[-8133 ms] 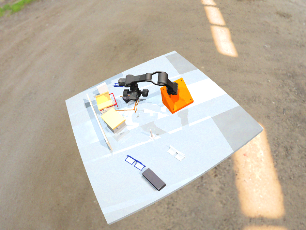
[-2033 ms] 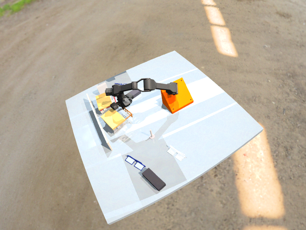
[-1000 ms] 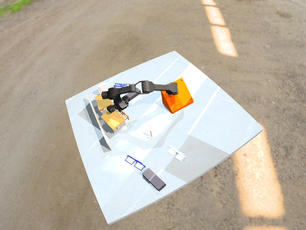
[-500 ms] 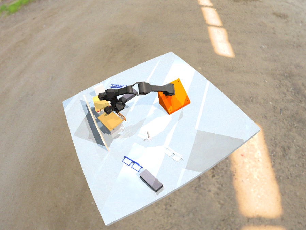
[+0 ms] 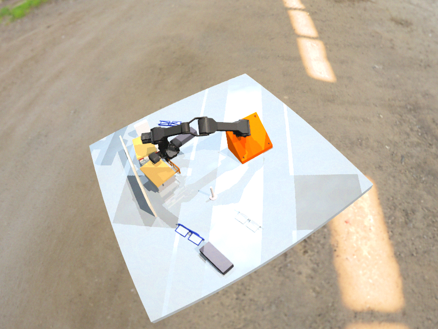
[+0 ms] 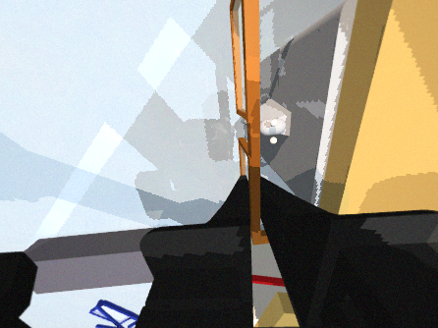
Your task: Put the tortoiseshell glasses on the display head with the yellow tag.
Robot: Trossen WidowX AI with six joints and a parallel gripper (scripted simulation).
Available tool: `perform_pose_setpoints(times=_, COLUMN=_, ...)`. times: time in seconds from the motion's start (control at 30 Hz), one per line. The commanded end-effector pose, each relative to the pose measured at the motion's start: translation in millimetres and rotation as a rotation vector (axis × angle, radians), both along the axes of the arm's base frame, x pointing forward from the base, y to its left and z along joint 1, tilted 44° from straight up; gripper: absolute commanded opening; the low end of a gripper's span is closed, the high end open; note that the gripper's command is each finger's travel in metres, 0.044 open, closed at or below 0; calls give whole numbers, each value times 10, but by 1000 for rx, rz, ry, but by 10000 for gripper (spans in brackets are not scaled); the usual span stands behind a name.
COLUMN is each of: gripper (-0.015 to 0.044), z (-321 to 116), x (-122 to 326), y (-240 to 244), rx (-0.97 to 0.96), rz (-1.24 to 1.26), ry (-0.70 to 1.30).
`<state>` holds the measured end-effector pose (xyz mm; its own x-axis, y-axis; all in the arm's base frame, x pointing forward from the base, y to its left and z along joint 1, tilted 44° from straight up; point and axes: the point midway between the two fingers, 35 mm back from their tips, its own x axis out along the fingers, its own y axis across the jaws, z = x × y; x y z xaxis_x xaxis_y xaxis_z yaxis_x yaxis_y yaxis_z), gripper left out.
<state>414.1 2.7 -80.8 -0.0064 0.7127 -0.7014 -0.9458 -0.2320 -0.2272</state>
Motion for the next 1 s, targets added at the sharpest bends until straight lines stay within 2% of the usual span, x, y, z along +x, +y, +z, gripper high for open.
perform_pose_setpoints(times=0.0, gripper=0, z=-2, x=0, y=9, rx=4, rz=-2, ry=2)
perform_pose_setpoints(times=0.93, gripper=0, z=-38, x=-3, y=43, rx=4, rz=-2, ry=2)
perform_pose_setpoints(times=0.97, gripper=26, z=-33, x=-2, y=29, rx=0, rz=0, ry=0)
